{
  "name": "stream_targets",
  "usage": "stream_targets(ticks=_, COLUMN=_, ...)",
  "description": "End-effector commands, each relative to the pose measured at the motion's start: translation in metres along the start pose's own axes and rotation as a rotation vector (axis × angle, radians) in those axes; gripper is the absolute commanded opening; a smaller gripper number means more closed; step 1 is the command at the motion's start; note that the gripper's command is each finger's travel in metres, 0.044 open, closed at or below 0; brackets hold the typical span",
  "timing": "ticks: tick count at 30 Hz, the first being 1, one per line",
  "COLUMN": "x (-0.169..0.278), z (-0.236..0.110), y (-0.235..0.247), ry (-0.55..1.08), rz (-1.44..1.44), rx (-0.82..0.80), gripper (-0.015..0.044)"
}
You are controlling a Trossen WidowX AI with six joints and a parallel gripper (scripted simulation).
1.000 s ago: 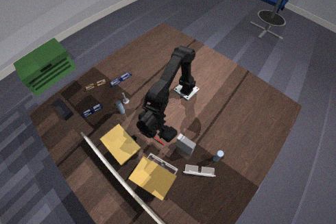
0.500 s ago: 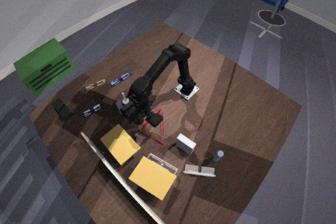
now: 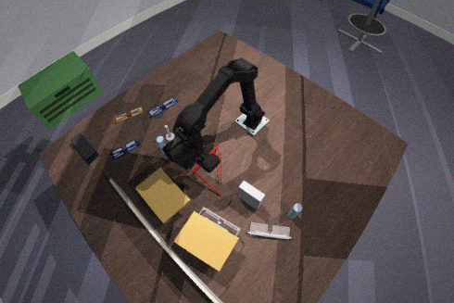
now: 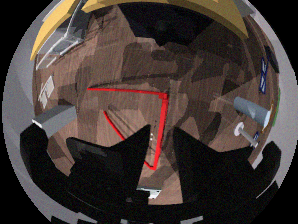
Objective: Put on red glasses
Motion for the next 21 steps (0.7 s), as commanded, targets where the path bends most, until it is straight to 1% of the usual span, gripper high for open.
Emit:
stream_targets(ticks=1, x=0.001, z=0.010, y=-0.001, ry=0.016, rz=-0.003, rx=0.002, gripper=0.0120)
stream_targets(ticks=21, x=0.001, z=0.043, y=-0.004, ry=0.016, rz=-0.003, rx=0.002, gripper=0.0120)
Point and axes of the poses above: the point midway between the two fingers, 35 mm back from their tips, its own z axis out along the fingers, its own y axis across the jaws, x = y × z, the point moved 7 cm from there along -z, back along the fingers, and after that the axes turned 2 degrees about z, right-handed, at the moved point
